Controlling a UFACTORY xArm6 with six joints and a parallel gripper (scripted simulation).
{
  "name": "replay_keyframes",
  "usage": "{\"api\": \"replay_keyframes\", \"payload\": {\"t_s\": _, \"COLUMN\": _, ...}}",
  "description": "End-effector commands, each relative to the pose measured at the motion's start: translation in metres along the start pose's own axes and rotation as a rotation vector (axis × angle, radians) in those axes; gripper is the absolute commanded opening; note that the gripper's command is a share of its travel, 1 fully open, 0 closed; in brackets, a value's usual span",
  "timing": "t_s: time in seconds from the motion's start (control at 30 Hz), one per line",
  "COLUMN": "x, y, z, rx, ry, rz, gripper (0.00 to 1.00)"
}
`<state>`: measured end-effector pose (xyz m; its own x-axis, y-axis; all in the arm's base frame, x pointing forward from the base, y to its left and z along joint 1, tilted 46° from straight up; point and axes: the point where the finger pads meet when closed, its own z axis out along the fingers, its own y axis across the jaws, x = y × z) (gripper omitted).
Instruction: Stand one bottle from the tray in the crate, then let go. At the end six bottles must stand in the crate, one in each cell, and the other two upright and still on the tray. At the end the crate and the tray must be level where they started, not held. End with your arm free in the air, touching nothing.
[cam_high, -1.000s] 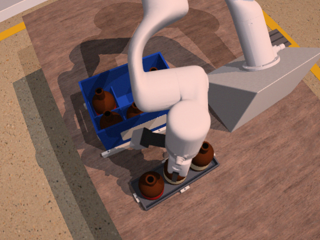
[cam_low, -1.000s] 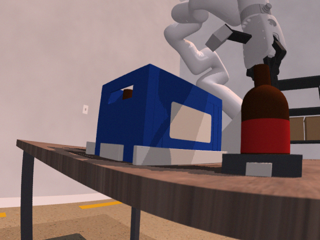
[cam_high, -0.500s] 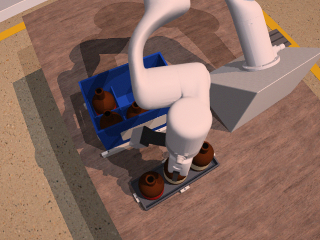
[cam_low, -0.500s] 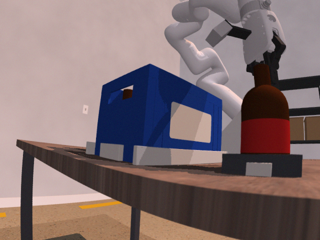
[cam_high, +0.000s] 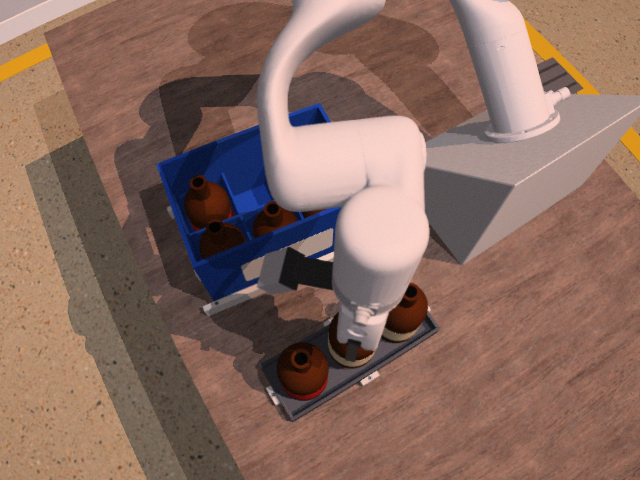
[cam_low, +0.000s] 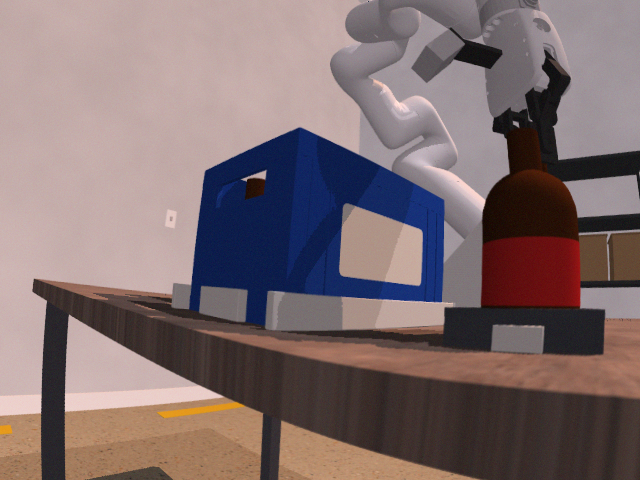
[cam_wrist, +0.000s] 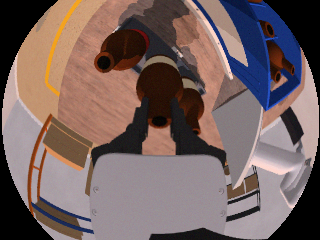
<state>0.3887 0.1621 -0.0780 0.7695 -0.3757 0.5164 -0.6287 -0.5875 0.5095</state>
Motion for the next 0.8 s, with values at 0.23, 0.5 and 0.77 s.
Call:
{"api": "replay_keyframes", "payload": {"t_s": 0.23, "x": -0.0001, "y": -0.0016, "z": -0.0108, "rx": 0.004, "ry": 0.001, "rz": 0.001, "gripper": 0.00}}
{"api": "replay_keyframes", "payload": {"t_s": 0.5, "x": -0.0002, "y": -0.0017, "z": -0.0131, "rx": 0.004, "ry": 0.001, "rz": 0.001, "gripper": 0.00}}
{"api": "replay_keyframes", "payload": {"t_s": 0.77, "x": -0.0002, "y": -0.0017, "z": -0.0132, "rx": 0.004, "ry": 0.001, "rz": 0.001, "gripper": 0.00}}
